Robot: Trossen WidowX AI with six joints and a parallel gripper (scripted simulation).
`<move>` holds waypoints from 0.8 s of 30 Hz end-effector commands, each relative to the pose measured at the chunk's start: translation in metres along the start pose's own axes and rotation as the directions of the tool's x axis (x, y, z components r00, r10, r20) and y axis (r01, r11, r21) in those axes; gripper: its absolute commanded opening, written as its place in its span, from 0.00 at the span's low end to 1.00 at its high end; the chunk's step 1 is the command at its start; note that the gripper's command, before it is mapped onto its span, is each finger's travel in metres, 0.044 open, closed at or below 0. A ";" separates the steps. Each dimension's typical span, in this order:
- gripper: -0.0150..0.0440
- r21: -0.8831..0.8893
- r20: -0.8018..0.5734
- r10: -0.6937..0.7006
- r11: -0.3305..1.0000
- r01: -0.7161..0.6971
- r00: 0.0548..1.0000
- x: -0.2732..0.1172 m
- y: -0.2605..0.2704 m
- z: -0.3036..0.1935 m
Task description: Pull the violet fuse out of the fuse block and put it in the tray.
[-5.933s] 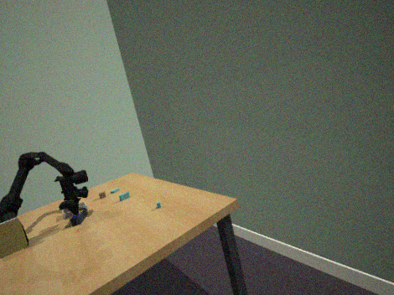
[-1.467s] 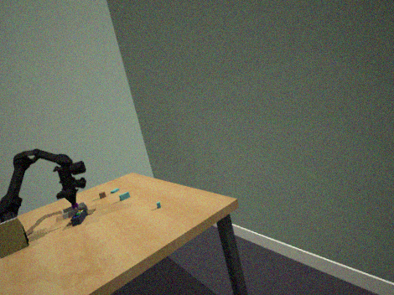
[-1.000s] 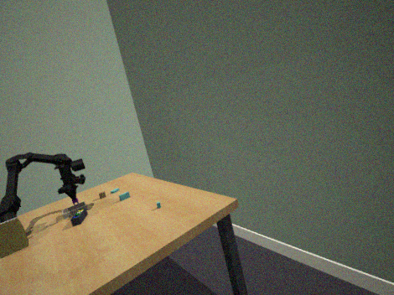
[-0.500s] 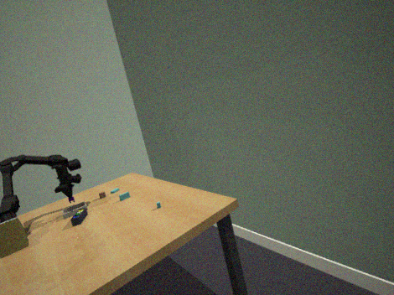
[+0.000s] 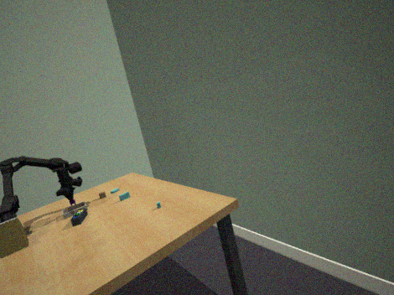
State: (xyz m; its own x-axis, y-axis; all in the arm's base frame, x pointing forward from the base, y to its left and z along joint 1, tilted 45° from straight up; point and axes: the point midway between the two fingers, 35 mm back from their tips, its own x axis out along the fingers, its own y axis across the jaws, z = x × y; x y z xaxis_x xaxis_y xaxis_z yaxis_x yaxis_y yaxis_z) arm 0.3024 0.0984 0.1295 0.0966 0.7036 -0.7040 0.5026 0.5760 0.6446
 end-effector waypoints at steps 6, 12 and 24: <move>0.25 0.006 -0.003 0.000 1.000 0.000 1.000 0.016 -0.001 -0.001; 0.34 0.000 -0.004 0.003 1.000 -0.003 1.000 0.015 0.000 -0.001; 0.81 0.002 -0.003 0.001 1.000 -0.001 1.000 0.003 0.000 -0.001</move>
State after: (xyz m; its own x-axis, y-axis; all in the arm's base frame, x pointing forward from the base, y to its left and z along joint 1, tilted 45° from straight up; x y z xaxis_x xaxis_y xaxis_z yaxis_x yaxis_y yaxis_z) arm 0.3017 0.1087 0.1202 0.0897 0.7067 -0.7018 0.5053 0.5750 0.6435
